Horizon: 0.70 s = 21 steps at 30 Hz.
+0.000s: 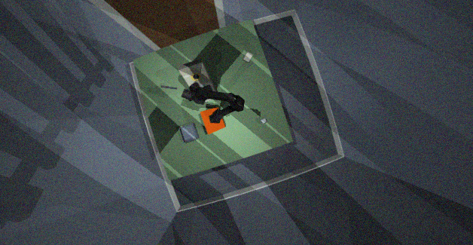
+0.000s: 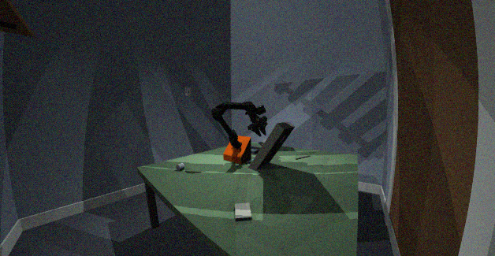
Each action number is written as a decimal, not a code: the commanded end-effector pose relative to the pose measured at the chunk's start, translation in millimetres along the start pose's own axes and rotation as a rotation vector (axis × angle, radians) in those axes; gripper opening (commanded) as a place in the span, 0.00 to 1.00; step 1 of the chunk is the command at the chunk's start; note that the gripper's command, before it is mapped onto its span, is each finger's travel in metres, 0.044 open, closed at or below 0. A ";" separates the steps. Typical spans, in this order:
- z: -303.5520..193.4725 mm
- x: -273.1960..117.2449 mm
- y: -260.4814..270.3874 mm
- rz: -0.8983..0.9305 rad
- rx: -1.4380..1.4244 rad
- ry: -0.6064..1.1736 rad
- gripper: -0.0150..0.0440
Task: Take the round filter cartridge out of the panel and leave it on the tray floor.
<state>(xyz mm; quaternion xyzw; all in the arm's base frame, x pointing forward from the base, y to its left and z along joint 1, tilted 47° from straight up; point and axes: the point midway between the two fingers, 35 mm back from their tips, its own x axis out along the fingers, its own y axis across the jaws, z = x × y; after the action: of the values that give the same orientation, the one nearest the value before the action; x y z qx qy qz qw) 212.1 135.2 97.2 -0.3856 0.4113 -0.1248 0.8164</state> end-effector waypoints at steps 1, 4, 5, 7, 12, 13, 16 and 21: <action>-4.3 6.1 0.5 0.000 0.024 0.019 0.77; -4.2 11.0 0.9 0.001 0.024 0.020 0.77; -4.1 12.7 1.0 0.001 0.024 0.020 0.77; -4.1 16.0 1.2 0.002 0.024 0.020 0.77; -4.0 24.2 1.4 0.003 0.024 0.020 0.77; -4.0 25.8 1.4 0.003 0.024 0.020 0.77; -4.1 30.7 1.4 0.003 0.025 0.020 0.77; -4.3 38.7 0.9 0.001 0.025 0.019 0.77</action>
<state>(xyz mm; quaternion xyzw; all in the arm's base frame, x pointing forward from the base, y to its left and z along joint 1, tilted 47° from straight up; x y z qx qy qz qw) 230.1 118.0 75.5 -0.3698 0.4183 -0.1319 0.8191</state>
